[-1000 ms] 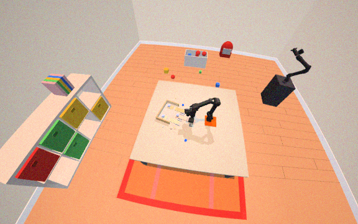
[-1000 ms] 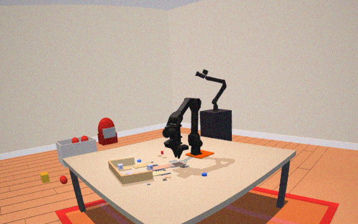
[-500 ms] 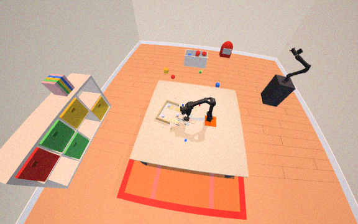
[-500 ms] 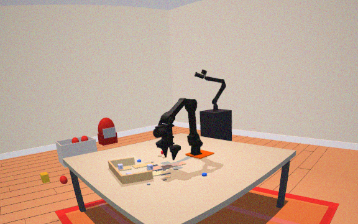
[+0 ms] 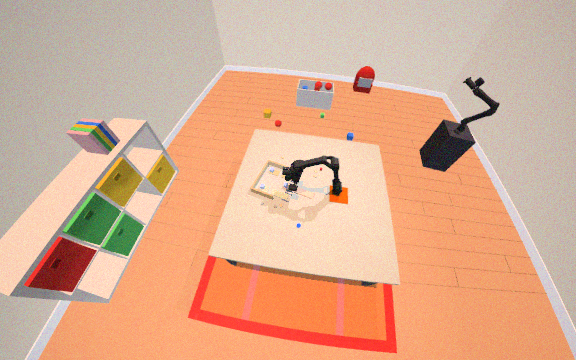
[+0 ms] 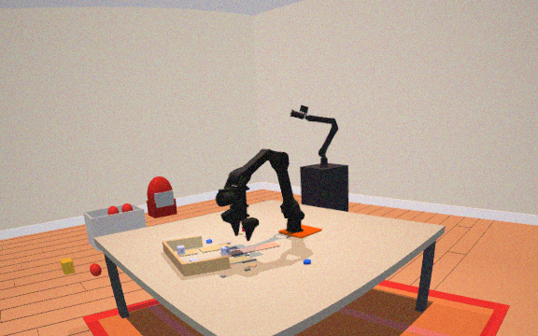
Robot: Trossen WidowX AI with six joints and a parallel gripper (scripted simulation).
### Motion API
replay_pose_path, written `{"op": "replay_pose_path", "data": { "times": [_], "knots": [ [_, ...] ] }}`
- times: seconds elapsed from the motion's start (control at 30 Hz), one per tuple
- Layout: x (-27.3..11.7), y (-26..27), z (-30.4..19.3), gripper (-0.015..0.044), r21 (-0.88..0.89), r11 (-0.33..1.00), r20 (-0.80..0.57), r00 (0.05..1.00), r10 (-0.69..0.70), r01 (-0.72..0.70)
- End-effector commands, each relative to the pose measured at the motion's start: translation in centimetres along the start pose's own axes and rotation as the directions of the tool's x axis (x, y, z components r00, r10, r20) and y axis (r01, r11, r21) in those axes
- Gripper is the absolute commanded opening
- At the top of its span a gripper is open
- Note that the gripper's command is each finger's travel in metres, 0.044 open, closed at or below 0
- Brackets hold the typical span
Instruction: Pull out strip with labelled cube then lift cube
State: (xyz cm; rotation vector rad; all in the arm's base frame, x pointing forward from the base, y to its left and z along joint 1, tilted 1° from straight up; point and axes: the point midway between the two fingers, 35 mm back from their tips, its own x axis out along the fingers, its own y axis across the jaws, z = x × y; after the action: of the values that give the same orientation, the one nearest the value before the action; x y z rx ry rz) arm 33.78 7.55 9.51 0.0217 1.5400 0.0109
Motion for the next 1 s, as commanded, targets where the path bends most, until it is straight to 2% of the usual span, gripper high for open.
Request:
{"op": "replay_pose_path", "data": {
  "times": [0.0,0.6,0.83,0.97],
  "knots": [
    [-0.1,-0.3,1.5,0.044,-0.001,1.0,-0.004,1.0,-0.001,0.001],
    [-0.5,-1.3,8.0,0.044,-0.001,1.0,0.002,1.0,-0.002,0.002],
    [0.4,-1.3,8.1,0.0256,-0.001,1.0,0.002,1.0,-0.002,0.002],
    [1.0,-1.3,8.1,0.025,-0.001,1.0,0.002,1.0,-0.002,0.002]
  ]
}}
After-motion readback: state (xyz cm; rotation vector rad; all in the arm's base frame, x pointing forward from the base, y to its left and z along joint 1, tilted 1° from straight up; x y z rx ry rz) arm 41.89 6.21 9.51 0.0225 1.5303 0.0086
